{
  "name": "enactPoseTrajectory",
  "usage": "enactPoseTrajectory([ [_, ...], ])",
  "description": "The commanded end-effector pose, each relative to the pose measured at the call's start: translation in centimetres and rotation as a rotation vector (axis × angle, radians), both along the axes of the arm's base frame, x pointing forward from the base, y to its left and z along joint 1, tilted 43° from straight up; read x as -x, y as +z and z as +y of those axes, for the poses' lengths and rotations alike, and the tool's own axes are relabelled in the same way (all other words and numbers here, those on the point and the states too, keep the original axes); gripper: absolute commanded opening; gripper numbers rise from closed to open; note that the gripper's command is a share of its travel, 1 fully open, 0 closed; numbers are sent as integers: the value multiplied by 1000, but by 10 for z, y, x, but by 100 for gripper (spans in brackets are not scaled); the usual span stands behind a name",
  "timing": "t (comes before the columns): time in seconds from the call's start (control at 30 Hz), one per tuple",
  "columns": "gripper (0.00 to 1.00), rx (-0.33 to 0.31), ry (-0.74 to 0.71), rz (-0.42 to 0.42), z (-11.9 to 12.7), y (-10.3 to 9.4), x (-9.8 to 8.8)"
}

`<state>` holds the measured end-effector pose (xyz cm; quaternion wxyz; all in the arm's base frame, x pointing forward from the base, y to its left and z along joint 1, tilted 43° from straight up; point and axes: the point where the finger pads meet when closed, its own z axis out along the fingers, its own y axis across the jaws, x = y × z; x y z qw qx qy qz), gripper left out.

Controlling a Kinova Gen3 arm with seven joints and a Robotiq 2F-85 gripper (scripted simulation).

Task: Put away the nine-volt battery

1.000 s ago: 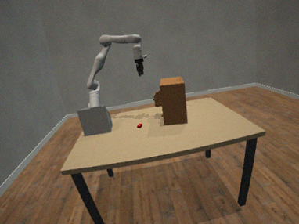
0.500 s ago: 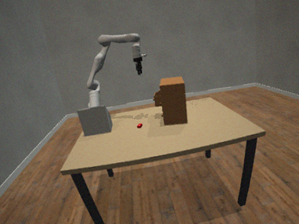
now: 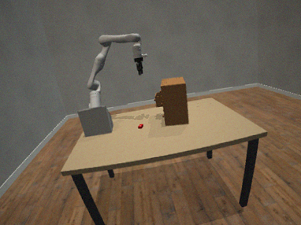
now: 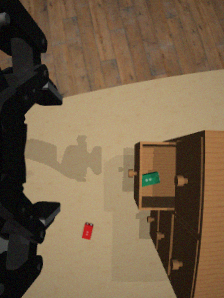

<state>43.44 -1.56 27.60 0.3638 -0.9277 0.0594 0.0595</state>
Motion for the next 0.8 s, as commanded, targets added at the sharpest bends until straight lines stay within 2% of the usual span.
enactPoseTrajectory([
  [0.0,100,1,-1,-1,-1,0,0],
  [0.77,100,1,-9,6,0,-2,0],
])
